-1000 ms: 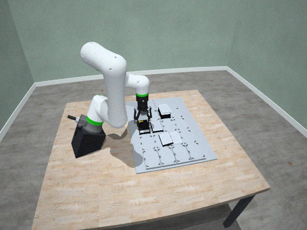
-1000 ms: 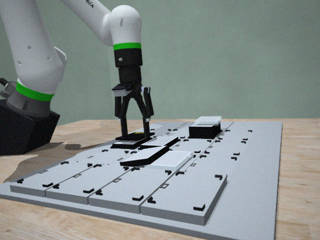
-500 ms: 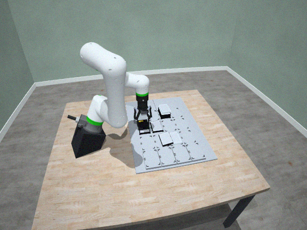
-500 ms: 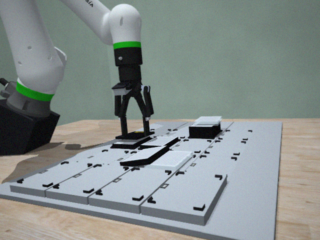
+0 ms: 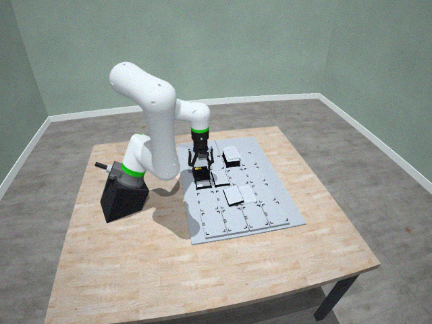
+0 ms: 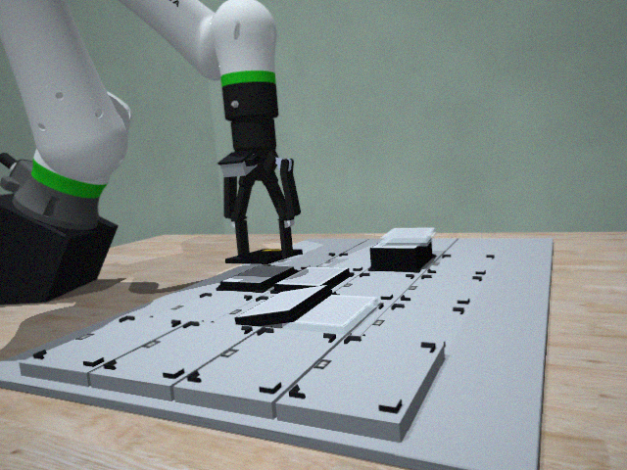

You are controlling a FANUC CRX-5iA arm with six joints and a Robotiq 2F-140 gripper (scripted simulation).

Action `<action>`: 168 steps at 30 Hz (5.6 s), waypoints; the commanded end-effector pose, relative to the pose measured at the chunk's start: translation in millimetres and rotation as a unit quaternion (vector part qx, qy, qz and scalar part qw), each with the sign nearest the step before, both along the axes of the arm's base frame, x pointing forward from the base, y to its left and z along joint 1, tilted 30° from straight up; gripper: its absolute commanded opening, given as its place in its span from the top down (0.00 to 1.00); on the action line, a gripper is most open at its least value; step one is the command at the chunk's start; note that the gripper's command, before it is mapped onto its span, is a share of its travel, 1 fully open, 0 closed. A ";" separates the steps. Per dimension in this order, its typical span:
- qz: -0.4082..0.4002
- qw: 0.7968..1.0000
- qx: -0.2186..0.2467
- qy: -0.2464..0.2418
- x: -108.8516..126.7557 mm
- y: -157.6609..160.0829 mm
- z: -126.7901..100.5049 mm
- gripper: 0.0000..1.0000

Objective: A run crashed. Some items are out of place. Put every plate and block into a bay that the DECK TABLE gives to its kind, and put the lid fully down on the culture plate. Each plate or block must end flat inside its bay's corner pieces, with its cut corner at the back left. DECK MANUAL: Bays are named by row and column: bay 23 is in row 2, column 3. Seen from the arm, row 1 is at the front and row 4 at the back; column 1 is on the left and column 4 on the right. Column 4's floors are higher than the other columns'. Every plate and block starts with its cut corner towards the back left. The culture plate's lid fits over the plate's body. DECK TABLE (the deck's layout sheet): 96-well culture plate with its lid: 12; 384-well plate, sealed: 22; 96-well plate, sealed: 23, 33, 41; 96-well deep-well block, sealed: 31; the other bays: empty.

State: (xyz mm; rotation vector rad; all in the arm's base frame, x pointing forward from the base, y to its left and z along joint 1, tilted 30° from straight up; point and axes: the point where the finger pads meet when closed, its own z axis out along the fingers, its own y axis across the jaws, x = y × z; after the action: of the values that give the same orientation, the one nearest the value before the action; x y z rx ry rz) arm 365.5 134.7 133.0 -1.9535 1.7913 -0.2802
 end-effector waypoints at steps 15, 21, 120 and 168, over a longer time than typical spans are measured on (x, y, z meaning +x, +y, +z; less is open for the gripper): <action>0.000 1.000 0.000 -0.001 -9.5 -4.2 19.0 0.90; 0.000 1.000 0.000 -0.001 -11.9 -5.3 23.7 0.90; 0.000 1.000 0.000 -0.001 9.6 -22.4 -15.0 0.90; 0.000 1.000 0.000 -0.001 10.2 -22.0 -16.4 0.90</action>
State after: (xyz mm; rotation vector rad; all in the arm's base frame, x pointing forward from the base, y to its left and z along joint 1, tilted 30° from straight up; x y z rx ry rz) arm 375.4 112.6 116.2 -1.9531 1.7916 -0.2803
